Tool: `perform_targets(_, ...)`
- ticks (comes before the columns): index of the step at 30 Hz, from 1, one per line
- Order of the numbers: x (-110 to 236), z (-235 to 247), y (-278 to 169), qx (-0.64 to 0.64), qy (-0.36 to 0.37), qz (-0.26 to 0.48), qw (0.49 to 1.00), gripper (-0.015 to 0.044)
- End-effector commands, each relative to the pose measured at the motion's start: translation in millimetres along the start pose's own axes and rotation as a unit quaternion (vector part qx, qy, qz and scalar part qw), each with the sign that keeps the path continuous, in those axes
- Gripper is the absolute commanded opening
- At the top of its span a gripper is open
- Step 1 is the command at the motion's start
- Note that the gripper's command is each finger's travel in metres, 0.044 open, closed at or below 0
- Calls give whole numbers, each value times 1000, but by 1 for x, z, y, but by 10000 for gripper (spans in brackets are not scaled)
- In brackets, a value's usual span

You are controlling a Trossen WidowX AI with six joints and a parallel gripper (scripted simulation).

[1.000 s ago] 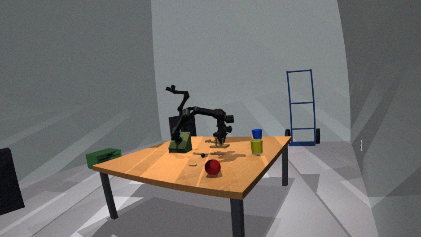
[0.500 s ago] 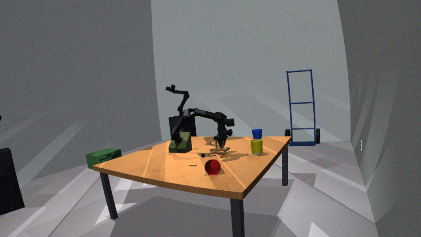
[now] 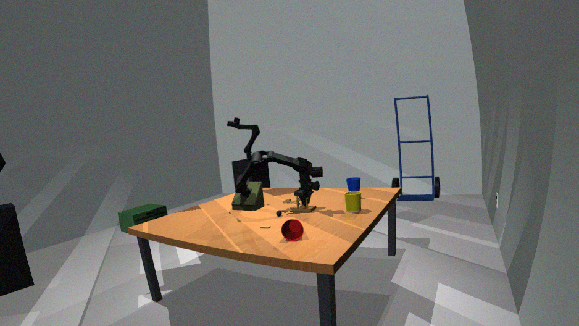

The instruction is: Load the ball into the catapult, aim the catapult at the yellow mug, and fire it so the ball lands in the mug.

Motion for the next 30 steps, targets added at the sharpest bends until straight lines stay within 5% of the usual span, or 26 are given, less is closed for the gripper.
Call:
perform_targets(1, 1, 0, 0, -1, 0, -2, 1000, 0)
perform_targets(15, 1, 0, 0, -1, 0, -2, 1000, 341)
perform_targets(19, 42, 1, 4, -1, 2, -2, 1000, 440)
perform_targets(23, 97, 1, -1, 0, 2, 0, 1000, 440)
perform_targets(30, 89, 2, 1, 6, 0, -4, 1000, 440)
Point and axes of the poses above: the point midway between the two fingers, 35 mm back from their tips, its own x axis back along the fingers, its own z axis across the jaws, y = z × x, the point moved 6 cm from there along x, back along the fingers, and after that the axes turned 10 degrees about x, right-handed, at the moved point
